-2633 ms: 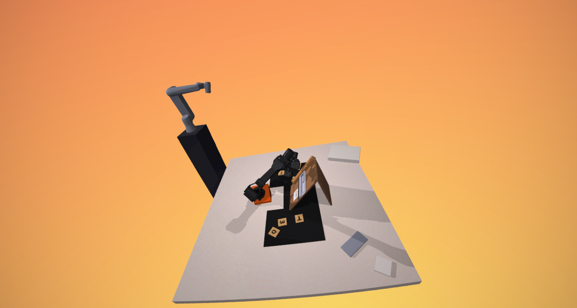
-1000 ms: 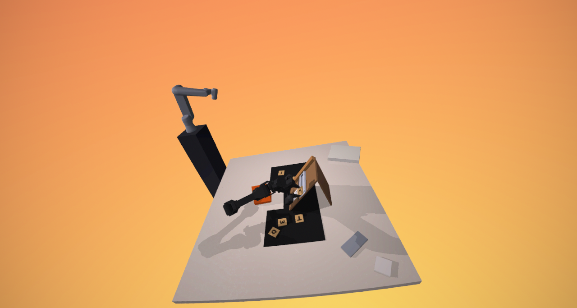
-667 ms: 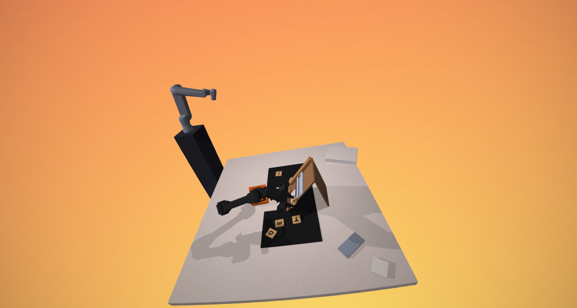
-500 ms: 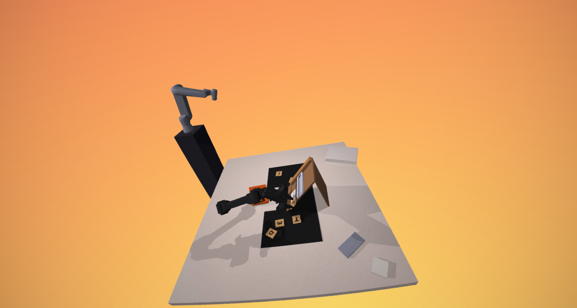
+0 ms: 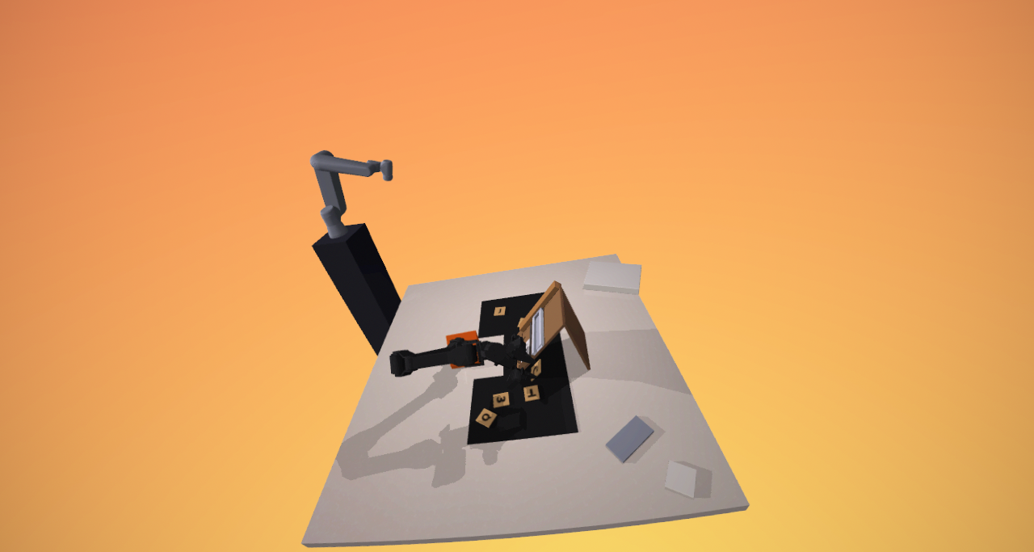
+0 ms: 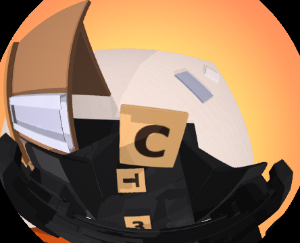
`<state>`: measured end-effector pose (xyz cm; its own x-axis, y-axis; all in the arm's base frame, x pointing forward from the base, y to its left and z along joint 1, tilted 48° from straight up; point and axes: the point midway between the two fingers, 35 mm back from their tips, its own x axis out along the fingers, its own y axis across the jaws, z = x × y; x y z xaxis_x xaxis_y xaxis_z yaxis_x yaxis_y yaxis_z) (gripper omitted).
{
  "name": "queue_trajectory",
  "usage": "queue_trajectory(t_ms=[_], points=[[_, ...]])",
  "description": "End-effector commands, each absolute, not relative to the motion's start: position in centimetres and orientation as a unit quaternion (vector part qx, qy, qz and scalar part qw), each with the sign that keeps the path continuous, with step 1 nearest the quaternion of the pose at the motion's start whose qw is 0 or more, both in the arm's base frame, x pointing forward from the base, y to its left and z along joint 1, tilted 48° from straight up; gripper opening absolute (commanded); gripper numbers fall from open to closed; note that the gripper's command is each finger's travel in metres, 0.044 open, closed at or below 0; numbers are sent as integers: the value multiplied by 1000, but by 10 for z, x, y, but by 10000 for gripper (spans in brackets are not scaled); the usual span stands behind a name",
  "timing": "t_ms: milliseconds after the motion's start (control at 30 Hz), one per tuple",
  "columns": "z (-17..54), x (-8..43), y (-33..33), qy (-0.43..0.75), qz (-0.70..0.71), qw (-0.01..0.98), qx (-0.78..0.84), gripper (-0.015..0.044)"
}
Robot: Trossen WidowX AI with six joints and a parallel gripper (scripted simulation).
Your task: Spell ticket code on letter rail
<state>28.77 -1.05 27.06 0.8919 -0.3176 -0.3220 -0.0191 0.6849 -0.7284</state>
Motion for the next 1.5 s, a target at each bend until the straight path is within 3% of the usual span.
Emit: queue_trajectory(t_ms=[0,1467], points=[[269,293,-12,215,-81,891,-391,0],[257,292,-1,215,-80,891,-391,0]])
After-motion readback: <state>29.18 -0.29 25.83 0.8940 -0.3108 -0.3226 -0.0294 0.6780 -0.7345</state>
